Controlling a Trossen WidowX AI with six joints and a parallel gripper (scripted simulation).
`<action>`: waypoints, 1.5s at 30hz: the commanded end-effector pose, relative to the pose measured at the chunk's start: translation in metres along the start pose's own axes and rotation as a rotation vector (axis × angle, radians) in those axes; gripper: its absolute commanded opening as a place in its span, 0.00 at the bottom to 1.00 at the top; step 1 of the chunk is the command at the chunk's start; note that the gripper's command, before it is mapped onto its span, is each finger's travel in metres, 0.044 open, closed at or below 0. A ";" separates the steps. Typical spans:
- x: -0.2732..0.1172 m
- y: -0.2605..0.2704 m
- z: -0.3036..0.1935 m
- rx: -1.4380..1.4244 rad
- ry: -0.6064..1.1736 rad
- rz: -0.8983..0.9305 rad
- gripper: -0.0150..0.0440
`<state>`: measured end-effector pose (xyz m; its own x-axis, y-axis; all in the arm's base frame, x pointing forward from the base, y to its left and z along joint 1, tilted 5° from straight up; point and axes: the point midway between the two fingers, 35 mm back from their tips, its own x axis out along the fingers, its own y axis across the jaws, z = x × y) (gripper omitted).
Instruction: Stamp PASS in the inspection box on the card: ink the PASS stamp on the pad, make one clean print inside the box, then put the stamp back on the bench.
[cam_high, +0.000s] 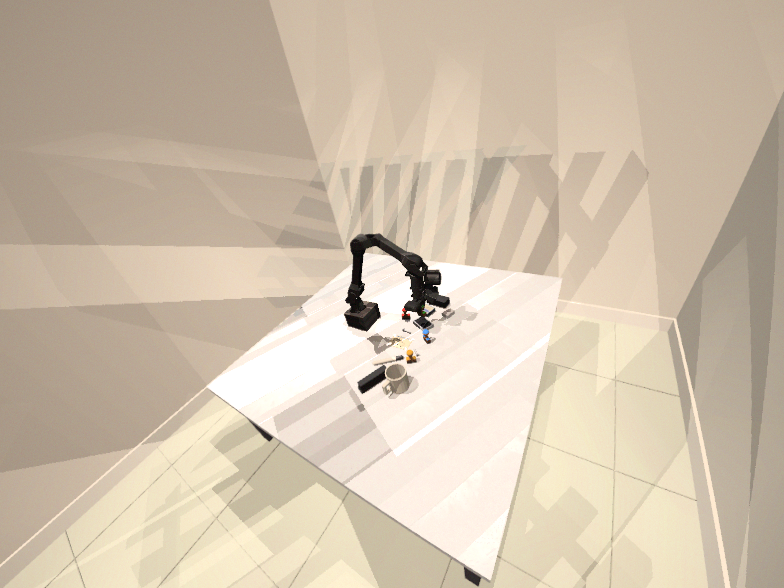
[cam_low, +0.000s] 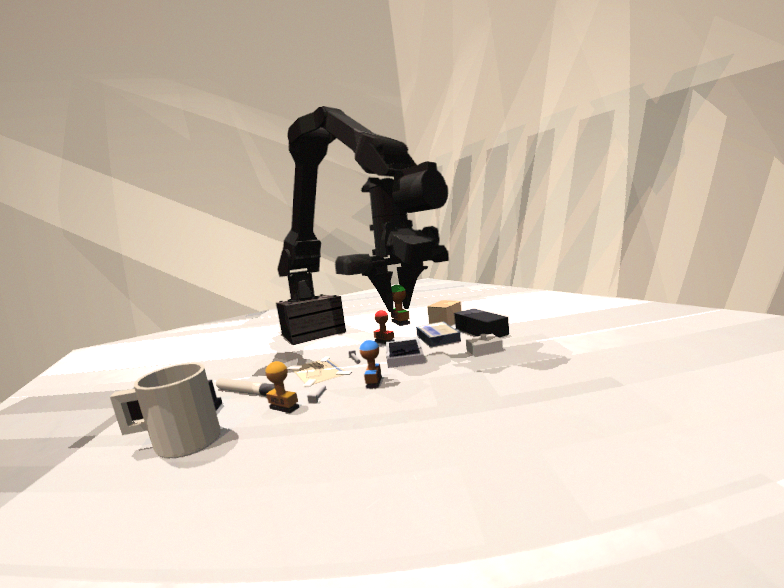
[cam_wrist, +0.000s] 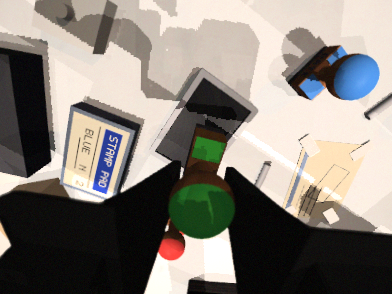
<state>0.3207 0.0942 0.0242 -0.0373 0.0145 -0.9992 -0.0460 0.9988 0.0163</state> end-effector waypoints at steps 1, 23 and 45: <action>0.004 0.001 0.000 0.004 0.004 0.004 0.25; 0.019 0.001 0.000 0.003 0.004 0.003 0.25; 0.033 0.002 -0.001 0.001 0.004 0.003 0.25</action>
<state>0.3195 0.0956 -0.0056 -0.0375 0.0144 -0.9992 -0.0485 0.9987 0.0162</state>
